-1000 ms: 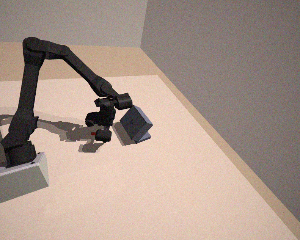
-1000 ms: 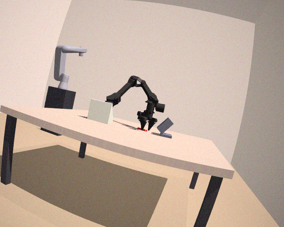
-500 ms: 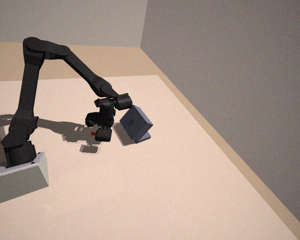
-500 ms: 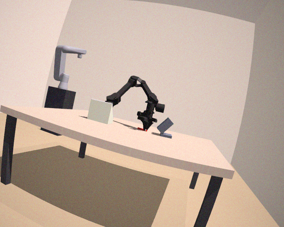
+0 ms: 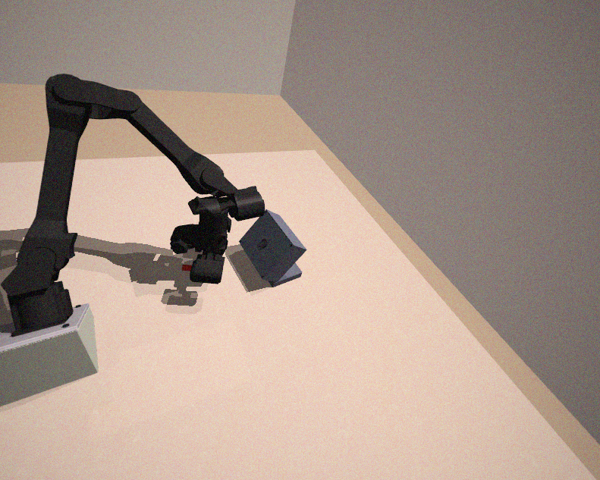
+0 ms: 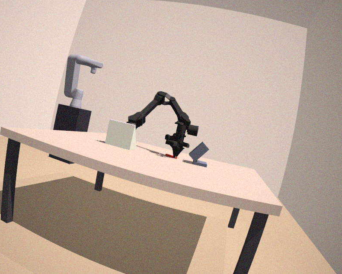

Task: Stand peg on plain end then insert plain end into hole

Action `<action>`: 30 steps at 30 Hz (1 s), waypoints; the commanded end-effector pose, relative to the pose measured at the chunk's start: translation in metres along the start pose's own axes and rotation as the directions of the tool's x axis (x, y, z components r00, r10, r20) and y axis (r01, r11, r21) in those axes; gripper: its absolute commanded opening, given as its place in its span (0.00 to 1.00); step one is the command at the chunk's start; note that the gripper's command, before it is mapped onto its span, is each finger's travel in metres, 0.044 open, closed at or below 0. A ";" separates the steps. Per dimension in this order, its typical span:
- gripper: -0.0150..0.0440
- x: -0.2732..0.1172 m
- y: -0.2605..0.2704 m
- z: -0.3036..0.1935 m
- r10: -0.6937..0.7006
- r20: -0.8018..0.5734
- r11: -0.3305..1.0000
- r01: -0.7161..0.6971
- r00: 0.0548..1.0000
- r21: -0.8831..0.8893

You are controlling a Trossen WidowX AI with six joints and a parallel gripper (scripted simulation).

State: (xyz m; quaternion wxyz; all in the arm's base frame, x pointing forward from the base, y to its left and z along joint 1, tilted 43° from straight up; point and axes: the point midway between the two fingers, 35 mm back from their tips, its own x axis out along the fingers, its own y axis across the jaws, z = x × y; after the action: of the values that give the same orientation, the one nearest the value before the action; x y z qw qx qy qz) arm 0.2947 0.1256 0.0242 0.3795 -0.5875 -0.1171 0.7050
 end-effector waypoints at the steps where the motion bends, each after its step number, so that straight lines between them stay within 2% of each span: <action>1: 0.34 0.000 -0.001 0.000 -0.004 0.002 1.000 0.004 1.000 0.003; 30: 0.34 -0.015 0.000 0.010 0.000 -0.231 1.000 0.000 0.973 0.002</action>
State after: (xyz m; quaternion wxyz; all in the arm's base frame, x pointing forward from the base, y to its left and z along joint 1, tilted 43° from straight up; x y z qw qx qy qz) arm 0.2871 0.1194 0.0367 0.3904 -0.6565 -0.0781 0.6407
